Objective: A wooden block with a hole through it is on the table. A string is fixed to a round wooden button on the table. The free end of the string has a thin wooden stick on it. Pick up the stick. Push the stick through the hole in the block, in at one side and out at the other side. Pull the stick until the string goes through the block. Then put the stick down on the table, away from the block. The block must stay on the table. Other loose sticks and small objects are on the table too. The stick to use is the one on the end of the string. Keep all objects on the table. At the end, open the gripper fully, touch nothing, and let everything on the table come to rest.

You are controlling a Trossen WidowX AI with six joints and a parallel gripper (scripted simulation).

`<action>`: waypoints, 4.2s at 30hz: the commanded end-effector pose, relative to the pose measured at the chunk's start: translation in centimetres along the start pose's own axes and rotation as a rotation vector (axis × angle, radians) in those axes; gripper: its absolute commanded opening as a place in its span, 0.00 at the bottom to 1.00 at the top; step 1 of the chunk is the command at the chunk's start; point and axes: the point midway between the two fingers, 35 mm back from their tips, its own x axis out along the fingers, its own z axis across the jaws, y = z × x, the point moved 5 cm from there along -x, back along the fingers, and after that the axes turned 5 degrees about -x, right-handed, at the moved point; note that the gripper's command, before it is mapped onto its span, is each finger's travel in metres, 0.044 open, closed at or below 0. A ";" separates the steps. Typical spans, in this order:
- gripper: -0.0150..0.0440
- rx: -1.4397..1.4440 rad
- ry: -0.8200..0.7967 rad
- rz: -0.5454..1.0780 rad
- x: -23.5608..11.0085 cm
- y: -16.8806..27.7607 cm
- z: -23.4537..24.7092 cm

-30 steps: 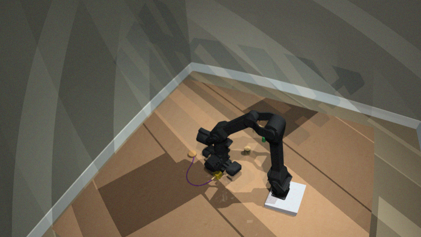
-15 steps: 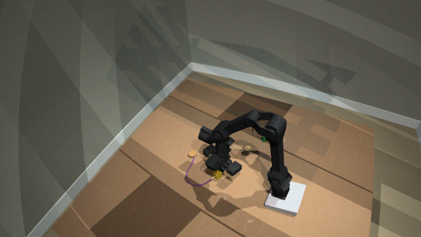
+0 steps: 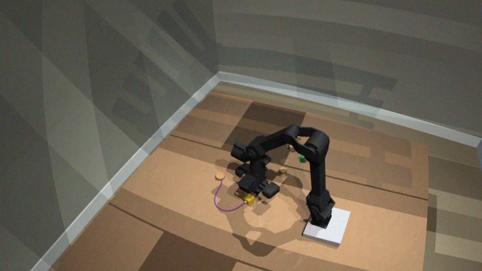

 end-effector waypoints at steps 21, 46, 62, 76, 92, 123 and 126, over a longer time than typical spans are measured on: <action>0.25 -0.001 0.005 0.001 -0.1 3.2 0.4; 0.25 -0.002 0.014 0.005 -0.4 6.4 0.8; 0.25 -0.001 0.008 0.007 -0.4 8.1 0.9; 0.30 0.003 -0.011 0.001 0.4 8.9 0.9; 0.61 0.002 -0.004 0.001 -7.6 8.3 0.6; 1.00 0.005 0.020 0.008 -9.9 8.2 0.2; 1.00 0.005 0.020 0.008 -9.9 8.2 0.2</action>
